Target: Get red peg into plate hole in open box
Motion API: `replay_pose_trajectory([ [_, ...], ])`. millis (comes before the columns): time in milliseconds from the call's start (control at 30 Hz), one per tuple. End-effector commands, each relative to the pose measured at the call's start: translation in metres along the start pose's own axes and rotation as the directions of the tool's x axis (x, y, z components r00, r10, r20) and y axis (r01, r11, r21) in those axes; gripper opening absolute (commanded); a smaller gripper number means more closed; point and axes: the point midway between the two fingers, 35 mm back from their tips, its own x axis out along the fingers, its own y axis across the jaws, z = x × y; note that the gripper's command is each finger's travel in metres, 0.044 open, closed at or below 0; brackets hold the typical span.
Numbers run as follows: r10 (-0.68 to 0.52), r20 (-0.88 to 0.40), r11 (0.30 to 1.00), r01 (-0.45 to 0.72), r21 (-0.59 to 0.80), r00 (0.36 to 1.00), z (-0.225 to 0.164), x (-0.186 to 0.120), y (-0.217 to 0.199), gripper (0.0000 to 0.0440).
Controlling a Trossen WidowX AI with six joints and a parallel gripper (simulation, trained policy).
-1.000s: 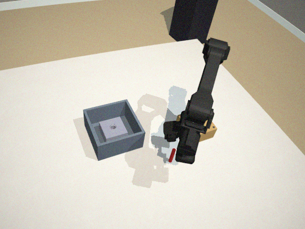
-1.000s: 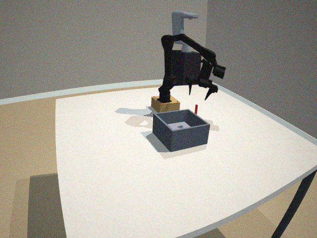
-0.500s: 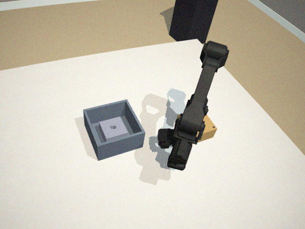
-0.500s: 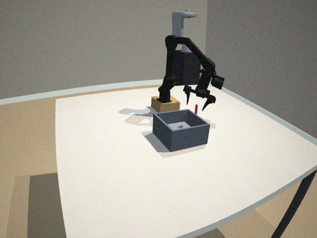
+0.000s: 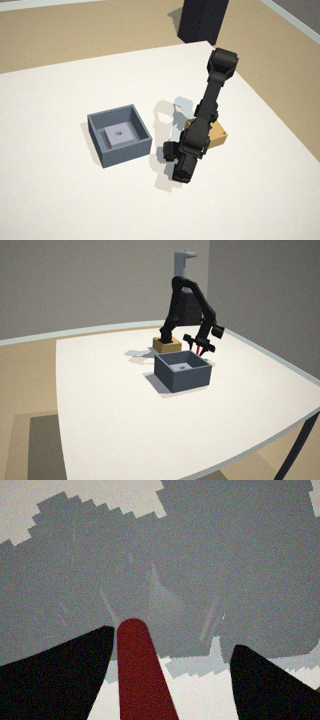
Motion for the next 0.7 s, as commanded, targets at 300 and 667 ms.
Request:
replay_pose_trajectory([
  [300, -0.081, 0.029, 0.996, 0.081, -0.026, 0.996, 0.010, 0.003, -0.009, 0.0000],
  [667, -0.074, 0.120, 0.997, 0.077, -0.027, 0.990, 0.041, -0.043, -0.017, 0.0000],
])
